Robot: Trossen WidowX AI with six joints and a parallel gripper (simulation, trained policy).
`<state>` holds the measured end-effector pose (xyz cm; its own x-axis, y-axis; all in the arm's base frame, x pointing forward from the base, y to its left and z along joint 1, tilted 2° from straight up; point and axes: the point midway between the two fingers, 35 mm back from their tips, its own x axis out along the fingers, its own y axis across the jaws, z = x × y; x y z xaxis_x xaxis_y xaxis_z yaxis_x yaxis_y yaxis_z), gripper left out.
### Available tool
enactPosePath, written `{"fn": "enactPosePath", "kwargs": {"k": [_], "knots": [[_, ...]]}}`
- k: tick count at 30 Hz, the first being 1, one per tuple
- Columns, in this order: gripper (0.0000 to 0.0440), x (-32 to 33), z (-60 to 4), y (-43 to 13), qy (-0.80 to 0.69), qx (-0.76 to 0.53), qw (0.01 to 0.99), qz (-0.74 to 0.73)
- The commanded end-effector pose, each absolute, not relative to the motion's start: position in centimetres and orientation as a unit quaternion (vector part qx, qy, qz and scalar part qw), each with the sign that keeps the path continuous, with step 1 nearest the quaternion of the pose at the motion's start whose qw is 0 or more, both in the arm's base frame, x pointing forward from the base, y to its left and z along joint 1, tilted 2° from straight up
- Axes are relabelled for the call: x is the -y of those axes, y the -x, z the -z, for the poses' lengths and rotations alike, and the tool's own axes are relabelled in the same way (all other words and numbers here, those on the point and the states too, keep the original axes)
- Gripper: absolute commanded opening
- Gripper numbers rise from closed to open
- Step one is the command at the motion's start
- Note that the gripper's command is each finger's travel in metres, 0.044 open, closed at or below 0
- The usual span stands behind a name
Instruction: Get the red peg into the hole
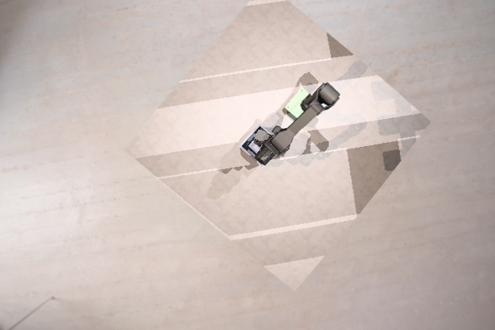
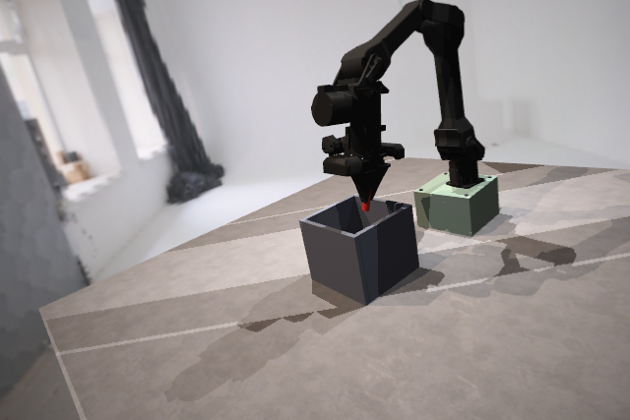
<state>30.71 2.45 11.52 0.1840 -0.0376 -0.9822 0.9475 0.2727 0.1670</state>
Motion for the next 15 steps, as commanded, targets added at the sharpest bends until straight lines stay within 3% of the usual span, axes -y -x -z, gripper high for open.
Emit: {"fn": "enactPosePath", "kwargs": {"k": [1,15], "knots": [[0.0,-2.1,-10.3,-30.9,-0.448,-0.512,0.615,0.397],[0.0,-1.4,-7.1,-32.2,-0.448,-0.53,0.606,0.389]]}}
